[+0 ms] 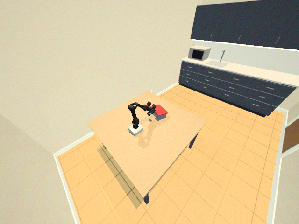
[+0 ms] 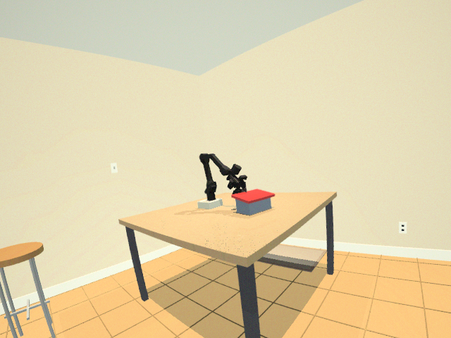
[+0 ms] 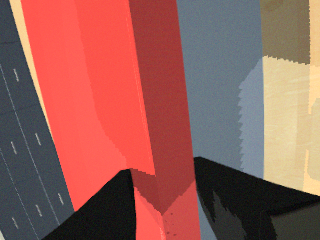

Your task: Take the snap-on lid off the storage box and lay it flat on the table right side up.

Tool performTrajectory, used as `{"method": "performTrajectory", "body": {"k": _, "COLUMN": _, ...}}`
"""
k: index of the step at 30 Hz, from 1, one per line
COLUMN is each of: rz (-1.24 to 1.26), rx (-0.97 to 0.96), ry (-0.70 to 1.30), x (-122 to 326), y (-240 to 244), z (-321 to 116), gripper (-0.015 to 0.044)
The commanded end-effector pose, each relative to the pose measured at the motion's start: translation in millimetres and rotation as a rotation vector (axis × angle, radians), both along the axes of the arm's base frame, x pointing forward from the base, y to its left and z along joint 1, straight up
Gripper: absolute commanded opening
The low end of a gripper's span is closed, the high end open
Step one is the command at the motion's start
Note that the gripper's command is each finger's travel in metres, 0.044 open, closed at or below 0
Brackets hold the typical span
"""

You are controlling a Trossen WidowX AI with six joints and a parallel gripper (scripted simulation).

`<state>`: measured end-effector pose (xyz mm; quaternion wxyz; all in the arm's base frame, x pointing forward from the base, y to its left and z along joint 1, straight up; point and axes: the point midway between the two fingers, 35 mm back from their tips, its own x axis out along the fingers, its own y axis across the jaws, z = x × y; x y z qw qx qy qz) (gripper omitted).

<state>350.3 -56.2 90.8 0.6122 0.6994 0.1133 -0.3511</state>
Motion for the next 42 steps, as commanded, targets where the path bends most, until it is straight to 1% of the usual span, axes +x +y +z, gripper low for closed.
{"method": "performTrajectory", "body": {"k": 1, "rz": 0.002, "rx": -0.003, "ry": -0.009, "x": 2, "y": 0, "z": 9, "gripper": 0.0}}
{"method": "performTrajectory", "body": {"k": 42, "rz": 0.002, "rx": -0.004, "ry": -0.011, "x": 24, "y": -9, "z": 64, "gripper": 0.0}}
